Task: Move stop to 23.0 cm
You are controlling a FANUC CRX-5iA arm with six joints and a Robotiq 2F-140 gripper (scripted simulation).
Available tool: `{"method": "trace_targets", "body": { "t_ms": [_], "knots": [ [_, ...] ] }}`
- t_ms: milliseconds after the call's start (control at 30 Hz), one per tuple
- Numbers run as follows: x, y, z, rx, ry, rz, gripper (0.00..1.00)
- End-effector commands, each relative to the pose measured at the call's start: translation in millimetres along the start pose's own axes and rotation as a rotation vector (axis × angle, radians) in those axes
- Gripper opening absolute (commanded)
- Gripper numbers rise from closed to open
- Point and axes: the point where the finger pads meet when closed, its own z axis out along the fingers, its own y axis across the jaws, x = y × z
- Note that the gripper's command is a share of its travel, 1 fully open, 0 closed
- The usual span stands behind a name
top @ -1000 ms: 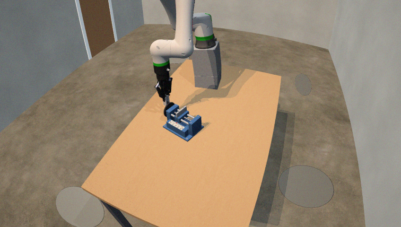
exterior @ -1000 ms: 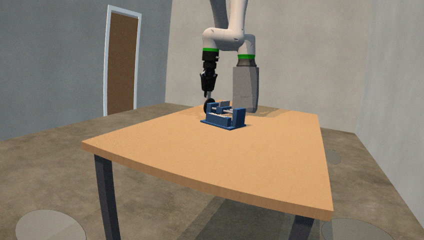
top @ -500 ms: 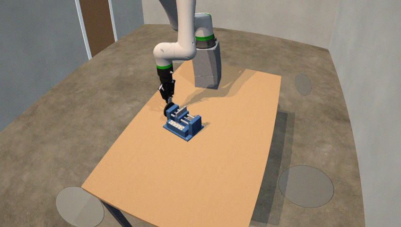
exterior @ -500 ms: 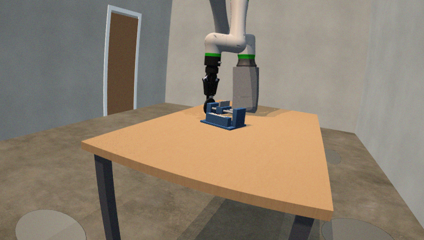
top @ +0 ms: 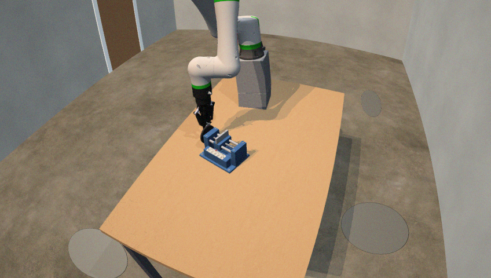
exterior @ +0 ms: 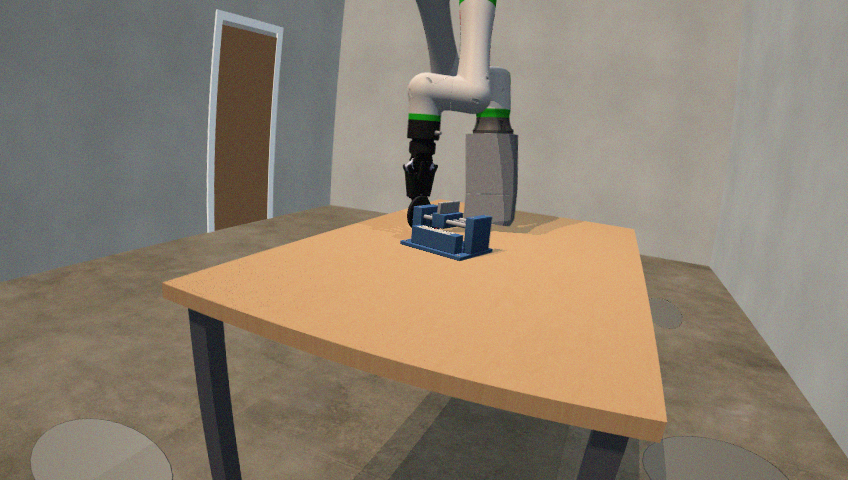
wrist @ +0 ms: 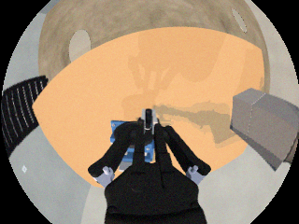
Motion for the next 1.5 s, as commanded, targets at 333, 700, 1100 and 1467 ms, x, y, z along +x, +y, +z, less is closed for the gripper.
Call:
{"method": "trace_targets", "body": {
  "t_ms": [333, 700, 1100, 1467],
  "knots": [
    [0.0, -10.7, 12.2, 0.000, 0.000, 0.000, 0.04],
    [0.0, -21.8, 17.6, 0.000, 0.000, 0.000, 0.04],
    [0.0, -34.0, 18.8, 0.000, 0.000, 0.000, 0.04],
    [0.0, -41.3, 17.4, 0.000, 0.000, 0.000, 0.04]
  ]
}}
